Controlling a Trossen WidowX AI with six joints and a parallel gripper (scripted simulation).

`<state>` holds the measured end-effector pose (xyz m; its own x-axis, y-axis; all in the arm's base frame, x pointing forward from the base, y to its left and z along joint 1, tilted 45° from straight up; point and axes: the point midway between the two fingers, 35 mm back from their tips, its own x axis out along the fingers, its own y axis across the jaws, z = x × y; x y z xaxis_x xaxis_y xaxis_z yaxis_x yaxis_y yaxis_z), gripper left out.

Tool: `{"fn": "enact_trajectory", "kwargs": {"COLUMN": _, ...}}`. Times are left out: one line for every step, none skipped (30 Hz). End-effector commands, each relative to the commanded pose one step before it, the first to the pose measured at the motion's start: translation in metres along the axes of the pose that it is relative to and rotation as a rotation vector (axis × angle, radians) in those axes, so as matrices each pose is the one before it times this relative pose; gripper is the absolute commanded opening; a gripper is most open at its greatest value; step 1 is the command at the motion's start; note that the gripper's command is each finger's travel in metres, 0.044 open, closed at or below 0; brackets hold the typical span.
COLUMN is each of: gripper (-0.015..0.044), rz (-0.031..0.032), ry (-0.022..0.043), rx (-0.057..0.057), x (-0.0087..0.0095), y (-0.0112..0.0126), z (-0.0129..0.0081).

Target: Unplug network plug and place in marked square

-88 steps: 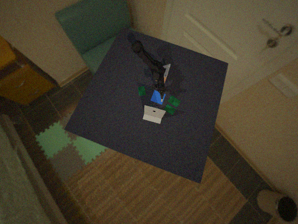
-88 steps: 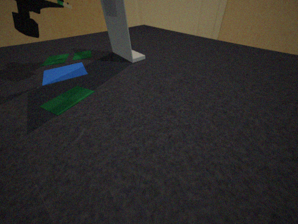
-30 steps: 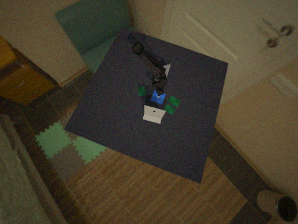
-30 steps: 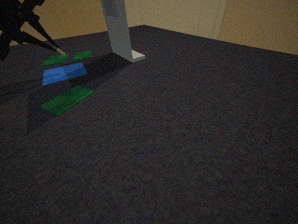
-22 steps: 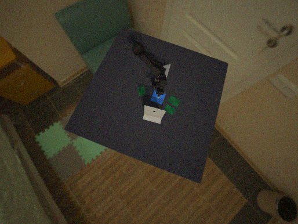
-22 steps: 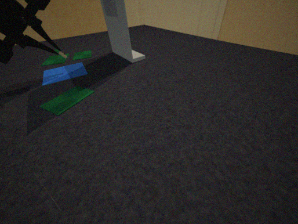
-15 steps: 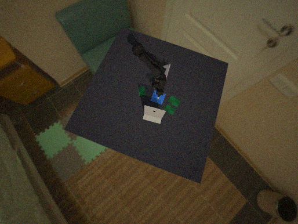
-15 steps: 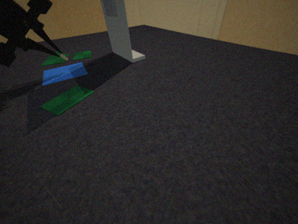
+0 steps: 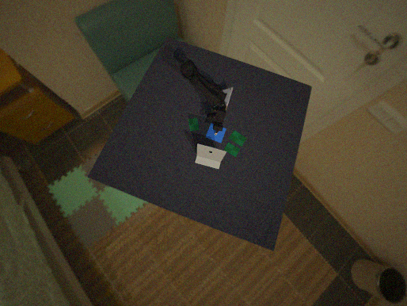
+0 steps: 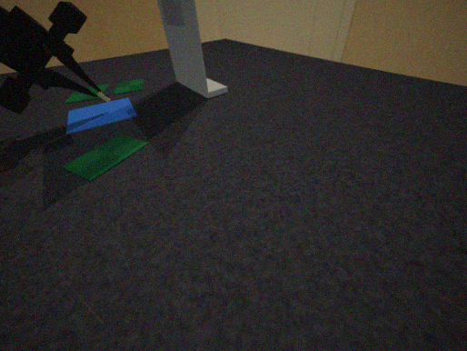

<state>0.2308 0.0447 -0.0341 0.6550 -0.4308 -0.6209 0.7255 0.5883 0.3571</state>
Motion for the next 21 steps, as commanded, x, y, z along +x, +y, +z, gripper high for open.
{"fn": "enact_trajectory", "kwargs": {"gripper": 0.0000, "rz": -0.01109, "ry": 0.00382, "rx": -0.0174, "x": 0.00313, "y": -0.00771, "z": -0.00062}}
{"fn": "enact_trajectory", "kwargs": {"gripper": 0.0000, "rz": 0.00014, "ry": -0.00028, "rx": -0.0001, "x": 0.00062, "y": -0.00061, "z": 0.00016}}
{"fn": "enact_trajectory", "kwargs": {"gripper": 0.0000, "rz": 0.00015, "ry": -0.00029, "rx": -0.0001, "x": 0.00061, "y": -0.00062, "z": 0.00017}}
{"fn": "enact_trajectory", "kwargs": {"gripper": 0.0000, "rz": 0.00015, "ry": -0.00030, "rx": -0.0001, "x": 0.00060, "y": -0.00062, "z": 0.00017}}
{"fn": "enact_trajectory", "kwargs": {"gripper": 0.0000, "rz": 0.00016, "ry": -0.00031, "rx": -0.0001, "x": 0.00059, "y": -0.00062, "z": 0.00018}}
{"fn": "enact_trajectory", "kwargs": {"gripper": 0.0000, "rz": 0.00016, "ry": -0.00033, "rx": -0.0001, "x": 0.00059, "y": -0.00062, "z": 0.00019}}
{"fn": "enact_trajectory", "kwargs": {"gripper": 0.0000, "rz": 0.00017, "ry": -0.00034, "rx": -0.0001, "x": 0.00058, "y": -0.00062, "z": 0.00019}}
{"fn": "enact_trajectory", "kwargs": {"gripper": 0.0000, "rz": 0.00017, "ry": -0.00035, "rx": -0.0001, "x": 0.00057, "y": -0.00062, "z": 0.00020}}
{"fn": "enact_trajectory", "kwargs": {"gripper": 0.0000, "rz": 0.00018, "ry": -0.00036, "rx": -0.0001, "x": 0.00056, "y": -0.00063, "z": 0.00020}}
{"fn": "enact_trajectory", "kwargs": {"gripper": 0.0000, "rz": 0.00018, "ry": -0.00037, "rx": -0.0001, "x": 0.00055, "y": -0.00063, "z": 0.00021}}
{"fn": "enact_trajectory", "kwargs": {"gripper": 0.0000, "rz": 0.00015, "ry": -0.00032, "rx": -0.0001, "x": 0.00045, "y": -0.00052, "z": 0.00018}}
{"fn": "enact_trajectory", "kwargs": {"gripper": 0.0000, "rz": 0.00009, "ry": -0.00020, "rx": -0.0001, "x": 0.00027, "y": -0.00031, "z": 0.00011}}
{"fn": "enact_trajectory", "kwargs": {"gripper": 0.0000, "rz": 0.00003, "ry": -0.00007, "rx": 0.0000, "x": 0.00009, "y": -0.00010, "z": 0.00004}}
{"fn": "enact_trajectory", "kwargs": {"gripper": 0.0000, "rz": 0.00000, "ry": 0.00000, "rx": 0.0000, "x": 0.00000, "y": 0.00000, "z": 0.00000}}
{"fn": "enact_trajectory", "kwargs": {"gripper": 0.0000, "rz": 0.00000, "ry": 0.00000, "rx": 0.0000, "x": 0.00000, "y": 0.00000, "z": 0.00000}}
{"fn": "enact_trajectory", "kwargs": {"gripper": 0.0000, "rz": 0.00001, "ry": -0.00001, "rx": 0.0000, "x": 0.00009, "y": 0.00021, "z": 0.00008}}
{"fn": "enact_trajectory", "kwargs": {"gripper": 0.0000, "rz": 0.00000, "ry": -0.00001, "rx": 0.0000, "x": 0.00016, "y": 0.00030, "z": 0.00013}}
{"fn": "enact_trajectory", "kwargs": {"gripper": 0.0000, "rz": 0.00000, "ry": -0.00001, "rx": 0.0000, "x": 0.00026, "y": 0.00037, "z": 0.00019}}
{"fn": "enact_trajectory", "kwargs": {"gripper": 0.0000, "rz": 0.00000, "ry": -0.00001, "rx": 0.0000, "x": 0.00031, "y": 0.00031, "z": 0.00021}}
{"fn": "enact_trajectory", "kwargs": {"gripper": 0.0000, "rz": 0.00000, "ry": -0.00002, "rx": 0.0000, "x": 0.00032, "y": 0.00020, "z": 0.00020}}
{"fn": "enact_trajectory", "kwargs": {"gripper": 0.0000, "rz": 0.00000, "ry": -0.00003, "rx": 0.0000, "x": 0.00041, "y": 0.00016, "z": 0.00024}}
